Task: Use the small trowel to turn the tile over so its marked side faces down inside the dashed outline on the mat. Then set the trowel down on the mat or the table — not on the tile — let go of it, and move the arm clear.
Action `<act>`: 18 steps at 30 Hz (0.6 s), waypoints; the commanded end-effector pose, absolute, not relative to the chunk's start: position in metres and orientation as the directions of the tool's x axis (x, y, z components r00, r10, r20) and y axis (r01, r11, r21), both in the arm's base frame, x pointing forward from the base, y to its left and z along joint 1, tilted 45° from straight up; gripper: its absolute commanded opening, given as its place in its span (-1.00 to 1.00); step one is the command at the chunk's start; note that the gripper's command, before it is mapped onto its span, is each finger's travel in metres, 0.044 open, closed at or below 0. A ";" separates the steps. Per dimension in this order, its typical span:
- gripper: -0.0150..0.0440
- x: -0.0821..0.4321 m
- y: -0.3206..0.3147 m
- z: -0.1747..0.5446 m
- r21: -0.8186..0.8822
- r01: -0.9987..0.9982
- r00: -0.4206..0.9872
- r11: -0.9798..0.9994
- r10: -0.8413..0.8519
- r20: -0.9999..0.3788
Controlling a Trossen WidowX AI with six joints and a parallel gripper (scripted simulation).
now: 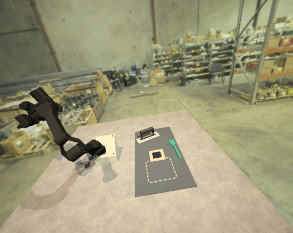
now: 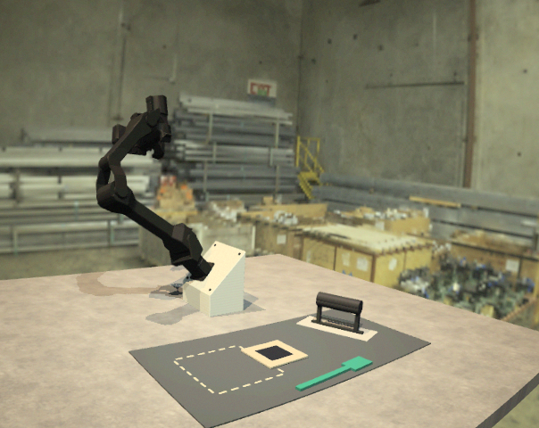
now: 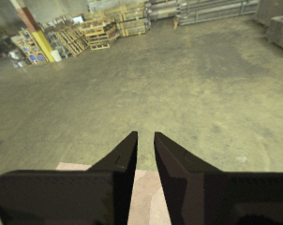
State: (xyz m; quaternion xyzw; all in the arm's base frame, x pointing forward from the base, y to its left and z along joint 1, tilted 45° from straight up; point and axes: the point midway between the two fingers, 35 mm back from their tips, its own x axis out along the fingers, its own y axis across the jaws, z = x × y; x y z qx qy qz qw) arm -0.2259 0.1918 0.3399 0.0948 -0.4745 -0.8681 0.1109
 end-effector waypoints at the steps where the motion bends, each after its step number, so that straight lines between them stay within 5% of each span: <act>1: 0.03 -0.226 0.192 0.339 0.845 0.099 -0.958 -0.525 -0.280 -0.061; 6: 0.42 -0.222 0.211 0.329 0.852 0.019 -0.971 -0.524 -0.211 -0.108; 18: 0.42 -0.193 0.274 0.292 0.866 -0.241 -0.965 -0.438 0.016 -0.261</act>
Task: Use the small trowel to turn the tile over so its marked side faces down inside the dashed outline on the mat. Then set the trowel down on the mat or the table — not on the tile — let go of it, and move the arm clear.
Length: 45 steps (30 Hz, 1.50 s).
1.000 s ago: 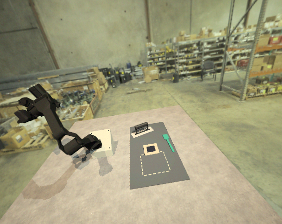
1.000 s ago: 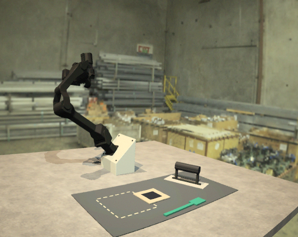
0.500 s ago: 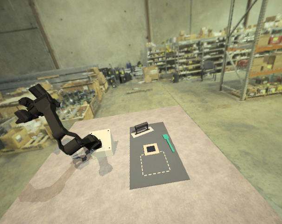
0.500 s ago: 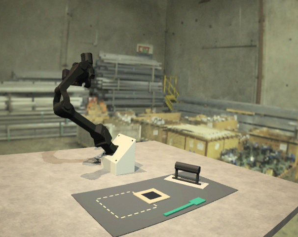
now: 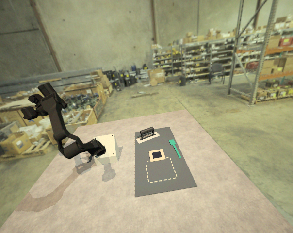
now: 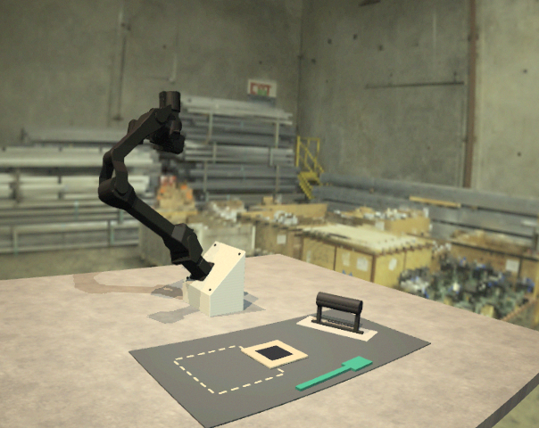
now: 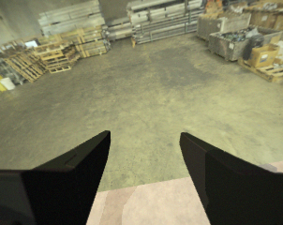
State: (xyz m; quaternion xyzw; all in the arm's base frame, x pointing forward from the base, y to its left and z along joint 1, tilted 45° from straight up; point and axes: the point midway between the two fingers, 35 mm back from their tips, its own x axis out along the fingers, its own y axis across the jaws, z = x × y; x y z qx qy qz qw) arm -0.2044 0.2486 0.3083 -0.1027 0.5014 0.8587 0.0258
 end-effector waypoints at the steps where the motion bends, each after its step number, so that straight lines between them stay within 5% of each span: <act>1: 0.42 -0.189 0.281 0.287 0.867 -0.268 -0.960 -0.421 0.038 -0.278; 26: 0.42 -0.039 0.388 0.180 0.740 -0.655 -0.663 0.153 0.353 -0.660; 45: 0.42 0.122 0.393 0.079 0.428 -0.615 -0.324 0.663 0.282 -0.903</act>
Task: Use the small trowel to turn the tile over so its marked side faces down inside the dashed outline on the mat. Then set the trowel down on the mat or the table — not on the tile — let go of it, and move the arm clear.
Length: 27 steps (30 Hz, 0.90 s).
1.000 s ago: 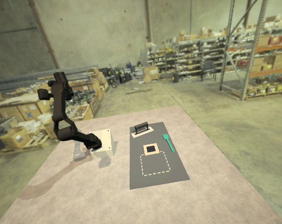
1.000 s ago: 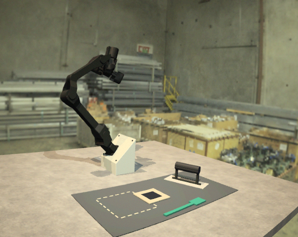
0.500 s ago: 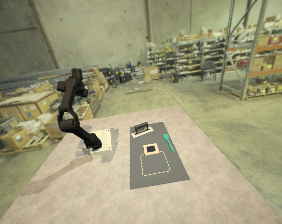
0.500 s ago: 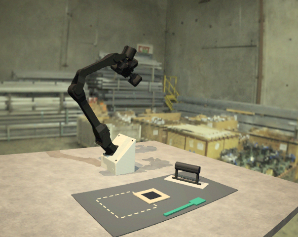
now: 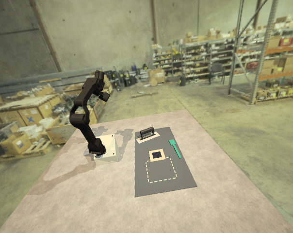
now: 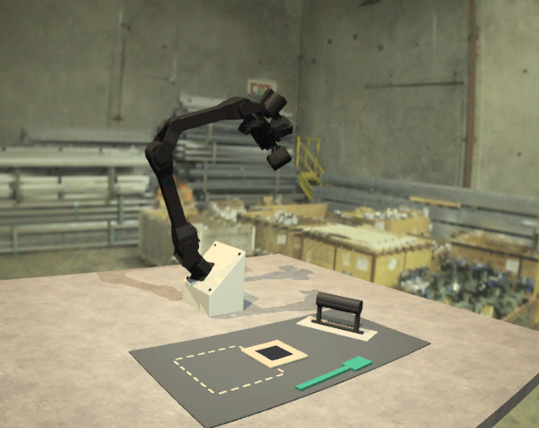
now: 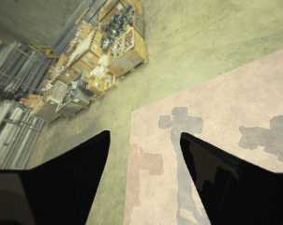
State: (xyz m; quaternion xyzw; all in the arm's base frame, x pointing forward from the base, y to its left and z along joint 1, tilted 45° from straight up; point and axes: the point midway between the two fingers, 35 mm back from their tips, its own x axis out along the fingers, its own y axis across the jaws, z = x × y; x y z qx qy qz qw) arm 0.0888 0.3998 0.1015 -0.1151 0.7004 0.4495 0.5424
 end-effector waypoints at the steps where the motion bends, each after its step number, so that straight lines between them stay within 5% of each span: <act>1: 0.42 0.132 0.389 0.073 0.405 -0.604 -0.306 0.686 0.269 -0.913; 27: 0.42 0.305 0.252 -0.044 -0.216 -0.340 -0.104 0.915 -0.265 -0.959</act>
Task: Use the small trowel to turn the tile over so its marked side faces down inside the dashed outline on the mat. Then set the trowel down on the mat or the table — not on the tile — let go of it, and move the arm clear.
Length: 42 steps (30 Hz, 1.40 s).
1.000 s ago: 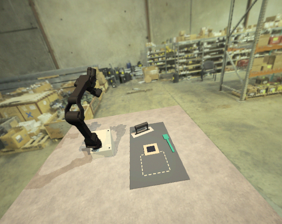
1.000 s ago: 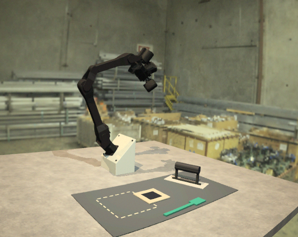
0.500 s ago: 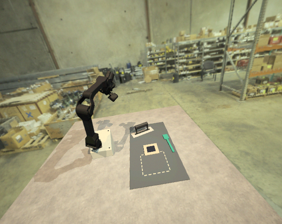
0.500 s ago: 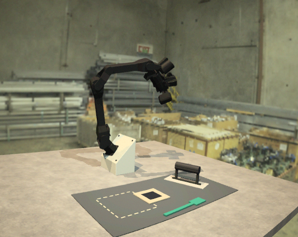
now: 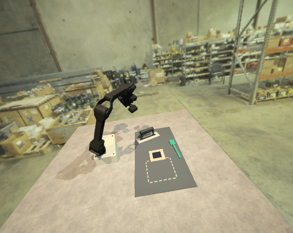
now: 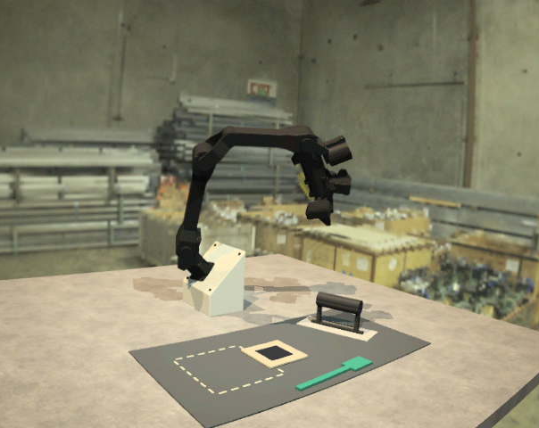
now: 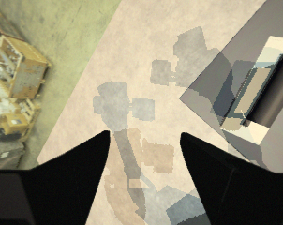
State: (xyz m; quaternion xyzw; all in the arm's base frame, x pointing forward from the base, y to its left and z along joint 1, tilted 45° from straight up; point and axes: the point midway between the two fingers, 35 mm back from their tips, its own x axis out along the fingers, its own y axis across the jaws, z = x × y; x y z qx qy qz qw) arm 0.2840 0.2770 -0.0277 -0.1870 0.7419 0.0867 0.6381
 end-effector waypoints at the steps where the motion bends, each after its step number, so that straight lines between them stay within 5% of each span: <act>1: 0.42 0.311 0.244 -0.048 -0.247 -0.327 -0.099 0.912 -0.293 -0.951; 17: 0.42 0.380 0.112 -0.098 -0.660 -0.179 -0.104 0.729 -0.682 -0.724; 42: 0.42 0.379 0.091 -0.119 -0.664 -0.178 -0.105 0.726 -0.685 -0.721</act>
